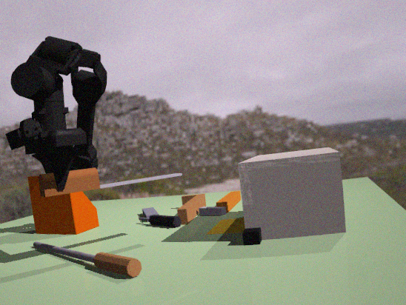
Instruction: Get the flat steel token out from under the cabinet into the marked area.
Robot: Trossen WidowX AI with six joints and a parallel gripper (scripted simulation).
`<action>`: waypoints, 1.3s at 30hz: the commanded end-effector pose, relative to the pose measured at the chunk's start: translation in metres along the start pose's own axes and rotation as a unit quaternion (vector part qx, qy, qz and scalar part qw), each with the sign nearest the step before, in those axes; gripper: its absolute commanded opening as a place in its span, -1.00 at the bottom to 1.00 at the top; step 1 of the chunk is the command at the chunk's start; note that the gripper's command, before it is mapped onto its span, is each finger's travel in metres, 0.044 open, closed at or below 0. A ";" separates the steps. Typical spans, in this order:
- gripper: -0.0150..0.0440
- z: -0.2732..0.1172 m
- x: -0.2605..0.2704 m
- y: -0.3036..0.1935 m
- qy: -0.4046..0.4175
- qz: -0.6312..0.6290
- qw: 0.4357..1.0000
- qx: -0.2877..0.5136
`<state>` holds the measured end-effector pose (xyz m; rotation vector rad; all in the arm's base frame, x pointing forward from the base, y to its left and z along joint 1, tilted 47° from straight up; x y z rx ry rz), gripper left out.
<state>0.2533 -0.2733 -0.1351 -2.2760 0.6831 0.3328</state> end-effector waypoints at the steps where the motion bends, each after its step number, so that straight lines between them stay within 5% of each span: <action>1: -0.49 -0.001 0.000 0.000 0.001 0.021 1.000 0.002; 39: -0.49 -0.001 0.000 0.000 0.001 0.172 0.985 0.002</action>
Point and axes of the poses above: the point midway between the two fingers, 35 mm back from their tips, its own z axis out along the fingers, its own x axis across the jaws, y = z × x, the point moved 4 cm from there along -z, back along the fingers, and after that the axes turned 9 degrees about z, right-handed, at the moved point
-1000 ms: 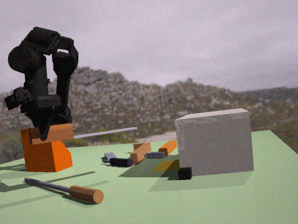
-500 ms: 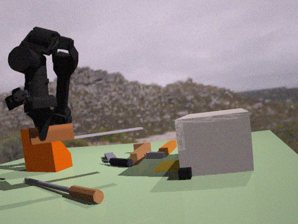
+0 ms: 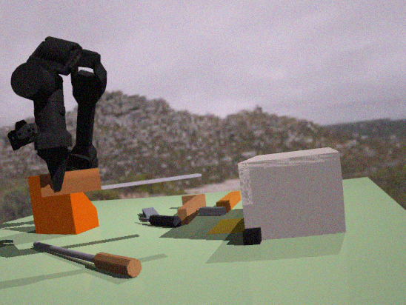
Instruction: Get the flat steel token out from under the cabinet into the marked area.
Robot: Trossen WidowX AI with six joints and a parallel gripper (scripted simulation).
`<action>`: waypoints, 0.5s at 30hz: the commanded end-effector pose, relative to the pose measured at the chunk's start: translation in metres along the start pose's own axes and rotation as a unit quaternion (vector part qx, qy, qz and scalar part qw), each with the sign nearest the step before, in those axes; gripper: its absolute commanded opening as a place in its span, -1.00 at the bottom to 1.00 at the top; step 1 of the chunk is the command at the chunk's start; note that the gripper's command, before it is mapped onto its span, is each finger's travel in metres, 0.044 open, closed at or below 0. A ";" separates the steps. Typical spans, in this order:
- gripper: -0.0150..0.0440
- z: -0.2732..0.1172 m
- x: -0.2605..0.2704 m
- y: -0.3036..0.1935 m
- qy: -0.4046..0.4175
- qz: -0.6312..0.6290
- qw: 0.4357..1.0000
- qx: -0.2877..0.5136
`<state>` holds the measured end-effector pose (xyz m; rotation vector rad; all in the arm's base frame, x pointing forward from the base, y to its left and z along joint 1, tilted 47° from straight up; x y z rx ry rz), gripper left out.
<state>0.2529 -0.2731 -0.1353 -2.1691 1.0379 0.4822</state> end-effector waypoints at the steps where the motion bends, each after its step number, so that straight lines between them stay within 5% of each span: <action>1: -0.49 -0.002 0.000 0.000 0.001 0.021 1.000 0.003; 15: -0.49 -0.002 0.000 0.000 0.001 0.077 0.997 0.003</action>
Point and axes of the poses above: the point midway between the two fingers, 35 mm back from their tips, its own z axis out along the fingers, its own x axis across the jaws, y = z × x, the point moved 4 cm from there along -z, back along the fingers, and after that the axes turned 9 degrees about z, right-handed, at the moved point
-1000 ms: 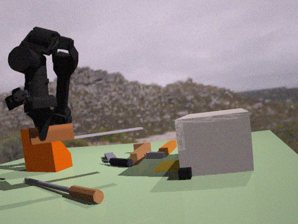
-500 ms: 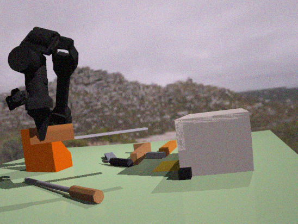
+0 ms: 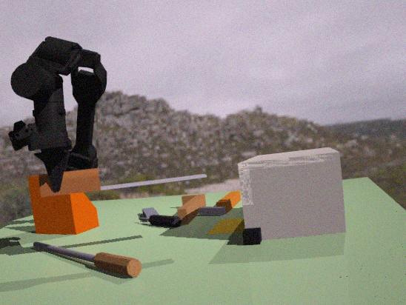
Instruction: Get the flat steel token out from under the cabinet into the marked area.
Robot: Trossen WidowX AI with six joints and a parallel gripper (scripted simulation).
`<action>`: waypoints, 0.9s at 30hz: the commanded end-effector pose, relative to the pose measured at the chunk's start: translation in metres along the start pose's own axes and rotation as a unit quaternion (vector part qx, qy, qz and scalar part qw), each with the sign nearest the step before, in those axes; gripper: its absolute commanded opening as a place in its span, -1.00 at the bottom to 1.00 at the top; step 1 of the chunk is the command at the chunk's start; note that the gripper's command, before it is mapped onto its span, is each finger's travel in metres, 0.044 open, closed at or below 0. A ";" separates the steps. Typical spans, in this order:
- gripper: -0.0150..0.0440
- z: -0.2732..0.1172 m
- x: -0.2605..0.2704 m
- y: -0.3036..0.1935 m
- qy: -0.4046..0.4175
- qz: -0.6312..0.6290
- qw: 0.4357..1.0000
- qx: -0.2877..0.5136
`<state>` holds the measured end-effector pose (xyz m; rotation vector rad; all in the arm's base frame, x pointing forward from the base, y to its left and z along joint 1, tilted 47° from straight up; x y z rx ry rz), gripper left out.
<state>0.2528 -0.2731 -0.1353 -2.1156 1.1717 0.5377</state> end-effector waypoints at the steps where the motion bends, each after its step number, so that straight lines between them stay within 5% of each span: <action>1: -0.49 -0.002 0.000 0.000 0.001 0.021 1.000 0.004; 27: -0.49 -0.002 -0.003 -0.002 0.001 0.096 0.995 0.004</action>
Point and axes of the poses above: the point midway between the two fingers, 35 mm back from their tips, its own z axis out along the fingers, its own x axis across the jaws, y = z × x, the point moved 4 cm from there along -z, back along the fingers, and after that the axes turned 9 degrees about z, right-handed, at the moved point
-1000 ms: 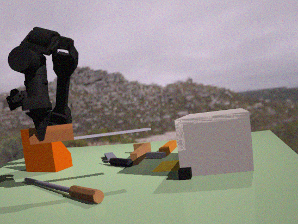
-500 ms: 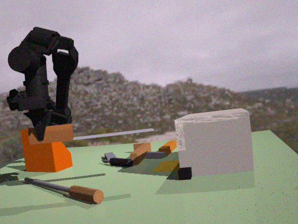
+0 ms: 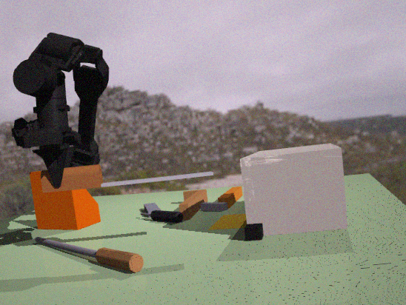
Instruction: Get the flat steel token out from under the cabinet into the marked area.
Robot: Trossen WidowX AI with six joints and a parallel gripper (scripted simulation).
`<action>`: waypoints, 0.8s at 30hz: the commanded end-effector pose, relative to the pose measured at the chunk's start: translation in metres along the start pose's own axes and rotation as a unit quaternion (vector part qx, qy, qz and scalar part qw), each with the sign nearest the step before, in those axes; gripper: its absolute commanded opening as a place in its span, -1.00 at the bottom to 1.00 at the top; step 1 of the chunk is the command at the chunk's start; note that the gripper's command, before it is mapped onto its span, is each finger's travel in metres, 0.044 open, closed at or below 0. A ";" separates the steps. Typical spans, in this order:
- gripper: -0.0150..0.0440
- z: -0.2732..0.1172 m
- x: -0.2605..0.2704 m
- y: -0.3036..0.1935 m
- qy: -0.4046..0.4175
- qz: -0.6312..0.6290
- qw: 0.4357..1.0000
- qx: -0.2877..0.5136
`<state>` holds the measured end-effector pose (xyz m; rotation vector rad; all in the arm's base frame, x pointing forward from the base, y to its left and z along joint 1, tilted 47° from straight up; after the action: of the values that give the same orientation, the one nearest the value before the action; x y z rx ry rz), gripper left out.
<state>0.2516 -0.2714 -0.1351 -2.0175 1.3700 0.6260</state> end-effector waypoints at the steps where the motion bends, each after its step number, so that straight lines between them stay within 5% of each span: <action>1: -0.49 -0.003 -0.003 -0.002 0.003 0.005 1.000 0.005; 24: -0.49 -0.003 -0.019 -0.008 0.003 0.013 1.000 0.005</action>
<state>0.2505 -0.2578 -0.1245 -2.0117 1.3887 0.6498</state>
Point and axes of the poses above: the point midway between the two fingers, 35 mm back from their tips, its own z axis out along the fingers, its own x axis across the jaws, y = z × x, the point moved 4 cm from there along -z, back along the fingers, and after that the axes turned 9 degrees about z, right-handed, at the moved point
